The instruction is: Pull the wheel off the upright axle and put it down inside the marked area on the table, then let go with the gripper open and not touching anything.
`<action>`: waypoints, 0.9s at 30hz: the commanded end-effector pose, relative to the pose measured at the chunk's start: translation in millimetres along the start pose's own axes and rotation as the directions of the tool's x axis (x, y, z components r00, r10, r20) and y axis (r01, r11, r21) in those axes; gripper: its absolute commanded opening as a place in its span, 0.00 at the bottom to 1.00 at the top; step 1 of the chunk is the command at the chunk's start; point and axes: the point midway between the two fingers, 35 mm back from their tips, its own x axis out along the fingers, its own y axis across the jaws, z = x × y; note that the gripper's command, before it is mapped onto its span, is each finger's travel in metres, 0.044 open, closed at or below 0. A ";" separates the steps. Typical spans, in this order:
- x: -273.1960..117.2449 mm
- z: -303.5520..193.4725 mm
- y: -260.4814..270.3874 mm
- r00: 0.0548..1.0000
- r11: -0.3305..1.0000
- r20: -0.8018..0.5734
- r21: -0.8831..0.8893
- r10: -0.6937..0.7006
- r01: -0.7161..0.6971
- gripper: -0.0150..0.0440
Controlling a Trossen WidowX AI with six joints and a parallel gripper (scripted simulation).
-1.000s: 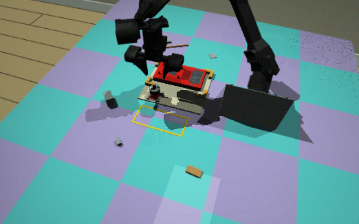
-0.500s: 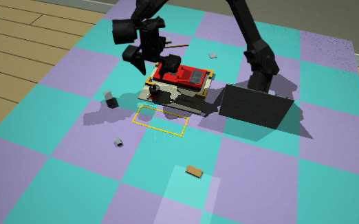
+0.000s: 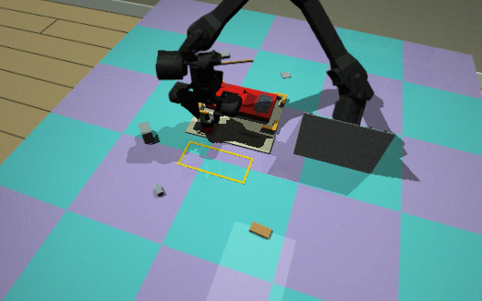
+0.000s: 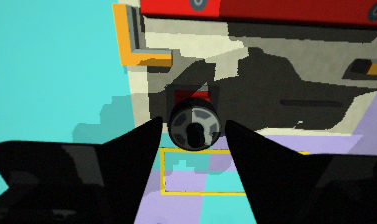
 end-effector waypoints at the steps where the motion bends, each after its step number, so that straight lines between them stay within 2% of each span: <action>1: -1.1 0.1 0.6 1.000 1.000 -0.001 0.002 0.001 -0.001 0.57; 8: -1.1 0.1 0.6 1.000 1.000 -0.001 0.002 0.001 -0.001 0.49; 13: -1.9 0.0 0.6 1.000 1.000 0.000 0.002 0.001 -0.001 0.27; 14: -2.2 0.0 0.6 1.000 1.000 0.000 0.002 0.001 -0.001 0.25; 27: -6.5 -0.1 0.7 1.000 1.000 0.000 0.001 0.002 -0.002 0.25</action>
